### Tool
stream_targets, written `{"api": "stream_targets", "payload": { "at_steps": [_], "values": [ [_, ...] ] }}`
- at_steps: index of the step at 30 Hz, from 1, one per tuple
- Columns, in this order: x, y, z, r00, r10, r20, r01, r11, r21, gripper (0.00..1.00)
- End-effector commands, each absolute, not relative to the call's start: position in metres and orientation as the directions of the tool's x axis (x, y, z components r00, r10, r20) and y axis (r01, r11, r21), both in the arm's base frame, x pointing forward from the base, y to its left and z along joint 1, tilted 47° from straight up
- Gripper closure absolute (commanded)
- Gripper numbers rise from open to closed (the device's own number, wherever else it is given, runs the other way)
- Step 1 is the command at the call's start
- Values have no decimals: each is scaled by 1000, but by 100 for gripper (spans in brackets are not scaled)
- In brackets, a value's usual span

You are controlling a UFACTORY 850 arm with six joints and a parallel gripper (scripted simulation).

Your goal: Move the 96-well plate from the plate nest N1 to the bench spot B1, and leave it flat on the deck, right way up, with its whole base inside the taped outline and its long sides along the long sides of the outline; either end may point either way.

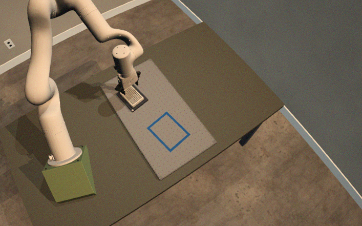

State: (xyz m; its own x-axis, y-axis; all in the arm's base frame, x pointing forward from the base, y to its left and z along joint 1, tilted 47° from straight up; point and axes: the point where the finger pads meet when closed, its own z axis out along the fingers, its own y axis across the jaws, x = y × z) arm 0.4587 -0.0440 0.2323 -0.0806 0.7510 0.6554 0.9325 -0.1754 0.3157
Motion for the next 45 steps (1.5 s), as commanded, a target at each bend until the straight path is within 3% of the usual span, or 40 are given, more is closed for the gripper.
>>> {"api": "stream_targets", "payload": {
  "at_steps": [1, 45],
  "values": [
    [460, -42, 231, -81, 751, 655, 932, -176, 317, 0],
    [481, -6, 191, -81, 751, 655, 932, -176, 317, 0]
  ]
}}
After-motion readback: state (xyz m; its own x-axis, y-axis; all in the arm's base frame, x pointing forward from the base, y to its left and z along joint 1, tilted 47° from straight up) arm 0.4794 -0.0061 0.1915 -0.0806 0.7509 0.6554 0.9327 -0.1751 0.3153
